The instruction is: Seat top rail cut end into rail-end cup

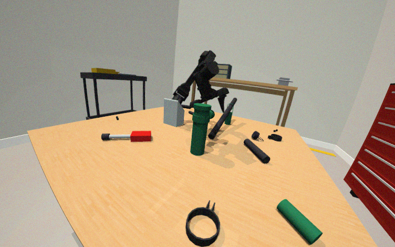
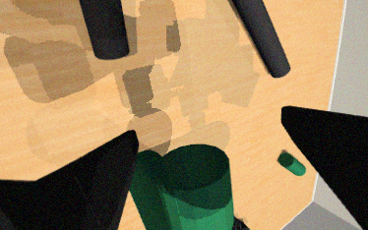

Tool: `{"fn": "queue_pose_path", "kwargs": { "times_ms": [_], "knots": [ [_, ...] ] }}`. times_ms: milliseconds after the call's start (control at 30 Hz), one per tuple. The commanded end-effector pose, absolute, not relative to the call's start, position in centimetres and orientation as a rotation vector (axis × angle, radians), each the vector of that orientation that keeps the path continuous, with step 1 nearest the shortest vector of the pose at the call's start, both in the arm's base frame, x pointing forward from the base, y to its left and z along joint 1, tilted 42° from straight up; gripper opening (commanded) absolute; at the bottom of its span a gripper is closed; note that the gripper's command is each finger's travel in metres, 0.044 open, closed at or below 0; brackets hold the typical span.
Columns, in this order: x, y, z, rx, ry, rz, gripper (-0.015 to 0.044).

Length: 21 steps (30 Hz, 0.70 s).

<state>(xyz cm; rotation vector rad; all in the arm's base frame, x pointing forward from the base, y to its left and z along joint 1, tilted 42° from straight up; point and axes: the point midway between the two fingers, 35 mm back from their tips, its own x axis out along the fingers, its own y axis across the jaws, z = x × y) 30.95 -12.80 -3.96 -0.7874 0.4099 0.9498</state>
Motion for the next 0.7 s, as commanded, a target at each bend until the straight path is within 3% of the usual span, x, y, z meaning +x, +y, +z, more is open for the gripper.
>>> {"fn": "queue_pose_path", "kwargs": {
  "times_ms": [0,233,667],
  "knots": [
    [30.8,-12.6,-2.0,-0.784,0.411,0.949,0.0440],
    [30.9,-12.7,-1.4,-0.735,0.435,0.931,0.0440],
    [29.5,-10.9,9.8,0.326,0.851,0.548,0.0440]
  ]
}}
